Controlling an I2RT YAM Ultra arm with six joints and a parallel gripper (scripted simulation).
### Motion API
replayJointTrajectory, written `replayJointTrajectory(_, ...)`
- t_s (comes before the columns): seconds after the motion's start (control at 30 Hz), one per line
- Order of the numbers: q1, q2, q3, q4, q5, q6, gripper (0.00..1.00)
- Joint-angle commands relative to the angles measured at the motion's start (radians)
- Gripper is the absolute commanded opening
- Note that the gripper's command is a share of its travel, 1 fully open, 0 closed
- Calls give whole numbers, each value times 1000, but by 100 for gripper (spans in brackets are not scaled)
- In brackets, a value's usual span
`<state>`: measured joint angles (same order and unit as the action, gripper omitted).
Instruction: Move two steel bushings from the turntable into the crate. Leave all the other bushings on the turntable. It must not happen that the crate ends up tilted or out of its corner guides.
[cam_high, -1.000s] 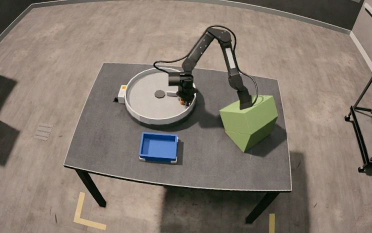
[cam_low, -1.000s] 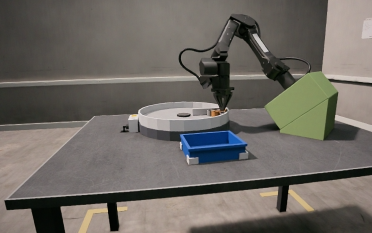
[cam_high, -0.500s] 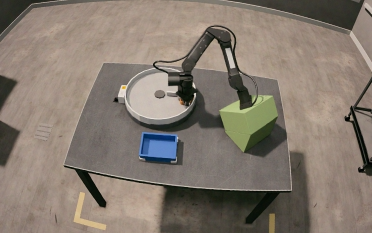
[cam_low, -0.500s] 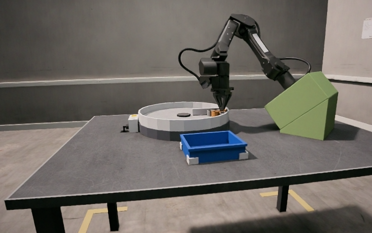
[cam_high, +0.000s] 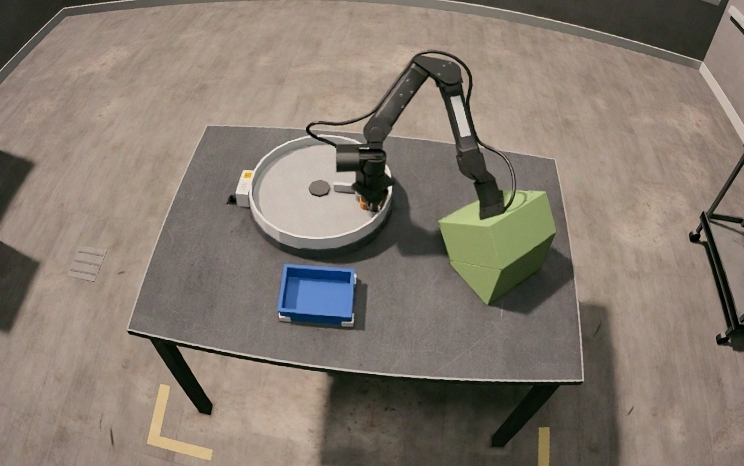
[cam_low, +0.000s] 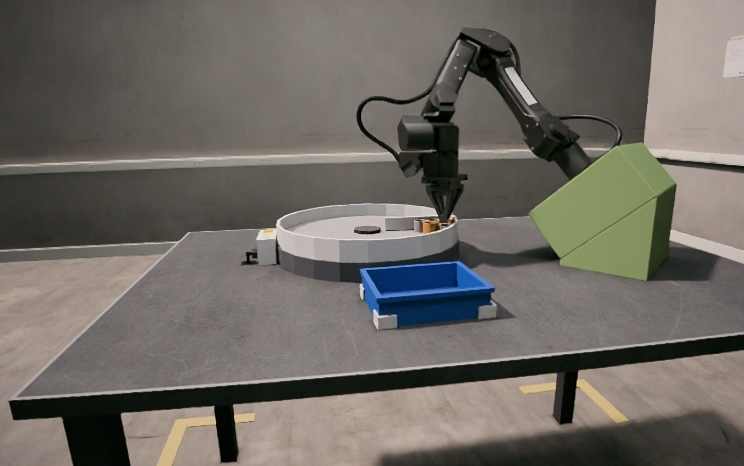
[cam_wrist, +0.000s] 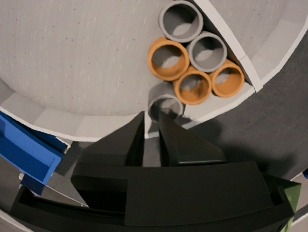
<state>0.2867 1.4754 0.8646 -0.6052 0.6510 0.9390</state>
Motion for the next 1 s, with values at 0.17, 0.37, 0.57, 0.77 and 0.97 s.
replayJointTrajectory(0.17,19,-2,9,-6,4,6,13)
replayJointTrajectory(0.37,19,-3,8,-7,4,7,13)
replayJointTrajectory(0.57,22,-14,-5,-15,9,12,13)
replayJointTrajectory(0.77,22,-14,-5,-15,9,11,13)
replayJointTrajectory(0.97,22,-14,-5,-15,9,11,13)
